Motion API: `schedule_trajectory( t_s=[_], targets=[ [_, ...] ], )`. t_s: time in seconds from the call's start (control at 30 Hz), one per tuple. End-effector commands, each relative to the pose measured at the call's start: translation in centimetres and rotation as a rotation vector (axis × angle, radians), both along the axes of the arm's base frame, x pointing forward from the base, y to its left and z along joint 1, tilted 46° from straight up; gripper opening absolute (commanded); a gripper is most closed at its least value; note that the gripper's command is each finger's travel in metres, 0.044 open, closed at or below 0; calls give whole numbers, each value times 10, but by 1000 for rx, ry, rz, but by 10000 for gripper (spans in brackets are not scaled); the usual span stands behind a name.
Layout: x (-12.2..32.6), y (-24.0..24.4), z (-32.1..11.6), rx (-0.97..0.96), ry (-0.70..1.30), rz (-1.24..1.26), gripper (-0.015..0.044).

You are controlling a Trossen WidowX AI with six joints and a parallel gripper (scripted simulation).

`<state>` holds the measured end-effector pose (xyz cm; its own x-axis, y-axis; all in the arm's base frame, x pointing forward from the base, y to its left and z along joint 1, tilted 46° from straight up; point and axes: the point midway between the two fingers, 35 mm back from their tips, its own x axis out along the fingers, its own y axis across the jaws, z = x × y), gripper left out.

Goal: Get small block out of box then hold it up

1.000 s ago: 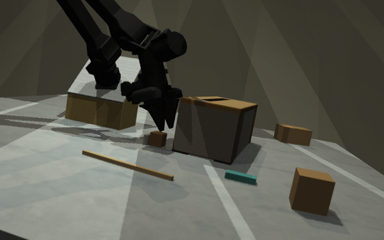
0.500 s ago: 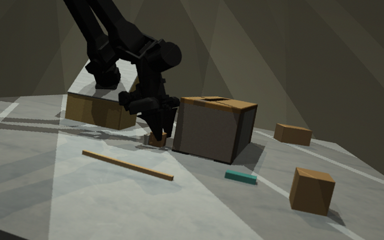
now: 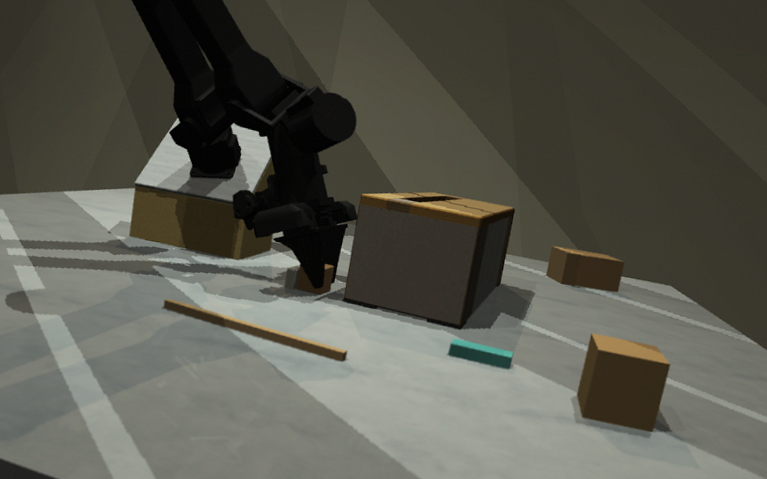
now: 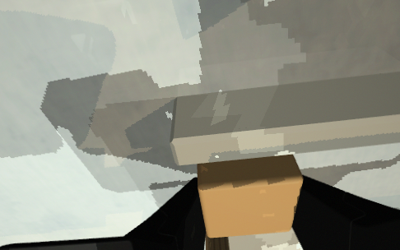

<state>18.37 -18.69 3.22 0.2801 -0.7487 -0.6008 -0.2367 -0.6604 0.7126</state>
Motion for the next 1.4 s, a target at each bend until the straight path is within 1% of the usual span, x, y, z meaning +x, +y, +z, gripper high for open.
schedule_trajectory(
  t_s=[0.0,0.07,0.1,0.6,0.7,1.37],
  targets=[
    [0,0,0,0,0,4,62],
    [1,2,1,2,0,3,9],
    [2,4,3,4,0,3,0],
    [8,42,42,4,-1,0,0],
    [8,44,44,1,4,4,0],
    [11,53,48,-209,596,453,0]
  ],
)
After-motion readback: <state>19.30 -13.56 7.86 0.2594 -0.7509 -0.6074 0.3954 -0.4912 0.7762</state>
